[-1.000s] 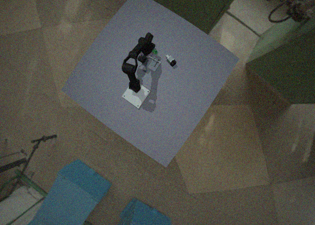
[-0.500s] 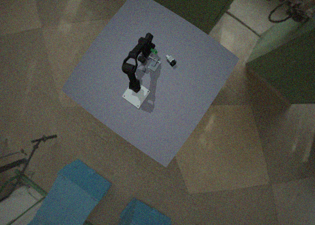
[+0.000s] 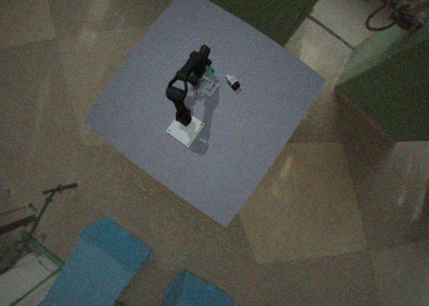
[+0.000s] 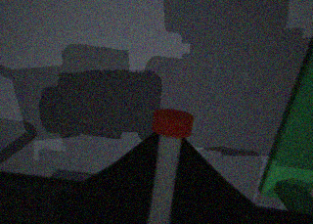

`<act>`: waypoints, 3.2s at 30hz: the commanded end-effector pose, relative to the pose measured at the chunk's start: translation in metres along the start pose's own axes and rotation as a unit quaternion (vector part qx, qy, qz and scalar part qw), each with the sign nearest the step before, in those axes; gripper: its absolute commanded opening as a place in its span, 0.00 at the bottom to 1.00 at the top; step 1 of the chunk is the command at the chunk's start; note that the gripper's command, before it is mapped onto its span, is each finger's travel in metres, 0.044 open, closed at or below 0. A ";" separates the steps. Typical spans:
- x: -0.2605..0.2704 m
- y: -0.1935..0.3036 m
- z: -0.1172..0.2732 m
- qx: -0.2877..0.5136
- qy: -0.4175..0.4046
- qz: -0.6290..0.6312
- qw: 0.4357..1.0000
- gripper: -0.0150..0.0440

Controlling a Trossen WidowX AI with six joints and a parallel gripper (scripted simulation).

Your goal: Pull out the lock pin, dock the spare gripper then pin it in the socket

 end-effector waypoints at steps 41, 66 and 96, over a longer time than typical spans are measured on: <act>0.002 -0.029 0.005 -0.030 -0.003 0.004 1.000 0.25; 0.004 -0.048 0.005 -0.027 -0.005 0.004 1.000 0.25; 0.006 -0.071 0.009 -0.024 -0.011 0.003 1.000 0.25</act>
Point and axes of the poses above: the point midway between the two fingers, 35 mm back from their tips, its own z axis back along the fingers, its own x axis across the jaws, y = z × x, the point moved 2 cm from there along z, back along the fingers, and after that the axes turned 6 degrees about -z, right-handed, at the moved point
